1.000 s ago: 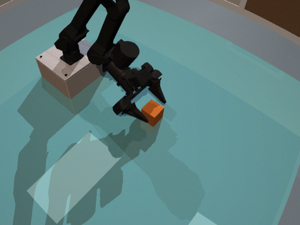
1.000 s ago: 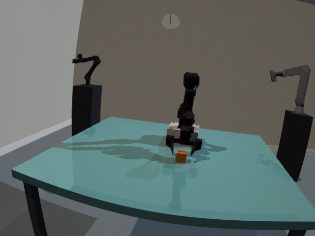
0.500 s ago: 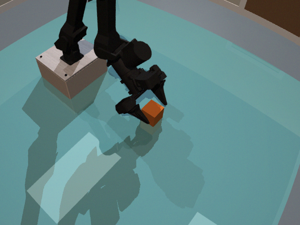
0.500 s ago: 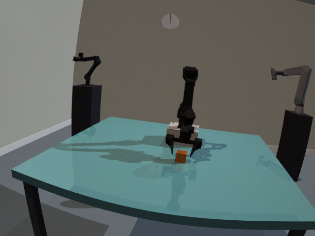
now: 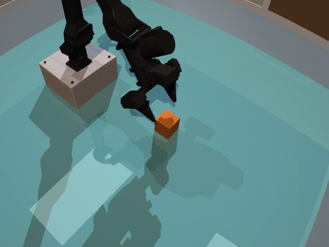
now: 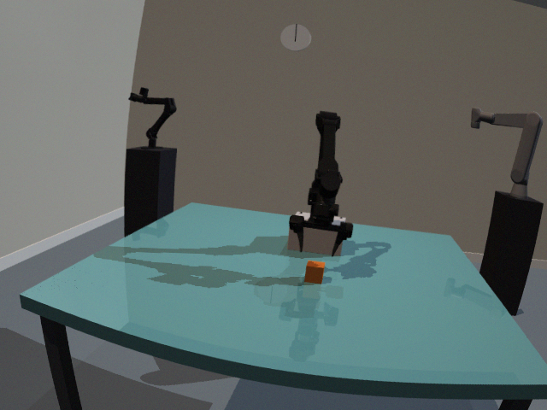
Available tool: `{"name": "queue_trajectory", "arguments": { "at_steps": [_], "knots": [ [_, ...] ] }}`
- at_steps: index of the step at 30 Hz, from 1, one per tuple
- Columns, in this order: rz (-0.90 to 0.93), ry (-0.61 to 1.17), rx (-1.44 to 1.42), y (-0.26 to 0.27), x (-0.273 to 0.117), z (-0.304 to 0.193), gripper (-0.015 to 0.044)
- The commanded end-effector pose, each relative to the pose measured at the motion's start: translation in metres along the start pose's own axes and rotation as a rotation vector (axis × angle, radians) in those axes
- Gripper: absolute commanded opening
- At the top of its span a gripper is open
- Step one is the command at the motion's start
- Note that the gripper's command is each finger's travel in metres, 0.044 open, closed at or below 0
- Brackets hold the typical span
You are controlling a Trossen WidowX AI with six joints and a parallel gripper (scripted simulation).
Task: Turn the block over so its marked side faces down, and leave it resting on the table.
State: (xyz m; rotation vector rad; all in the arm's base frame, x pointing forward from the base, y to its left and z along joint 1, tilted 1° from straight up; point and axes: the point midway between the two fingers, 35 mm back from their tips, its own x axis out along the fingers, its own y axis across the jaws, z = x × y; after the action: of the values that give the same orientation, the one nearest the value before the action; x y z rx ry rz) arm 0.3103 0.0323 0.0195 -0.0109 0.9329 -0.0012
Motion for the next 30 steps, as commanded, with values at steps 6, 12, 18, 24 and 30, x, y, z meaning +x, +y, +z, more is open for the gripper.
{"name": "queue_trajectory", "arguments": {
  "at_steps": [6, 12, 18, 24, 30],
  "knots": [
    [0.012, 0.088, 0.009, 0.001, -0.019, 0.011, 0.044],
    [0.01, 0.3, 0.002, 0.002, -0.015, 0.03, 0.044],
    [0.013, 0.513, 0.004, 0.002, -0.018, 0.045, 0.044],
    [0.015, 0.6, 0.006, 0.001, -0.021, 0.051, 0.044],
    [0.015, 0.6, 0.006, 0.002, 0.008, 0.031, 0.044]
  ]
}}
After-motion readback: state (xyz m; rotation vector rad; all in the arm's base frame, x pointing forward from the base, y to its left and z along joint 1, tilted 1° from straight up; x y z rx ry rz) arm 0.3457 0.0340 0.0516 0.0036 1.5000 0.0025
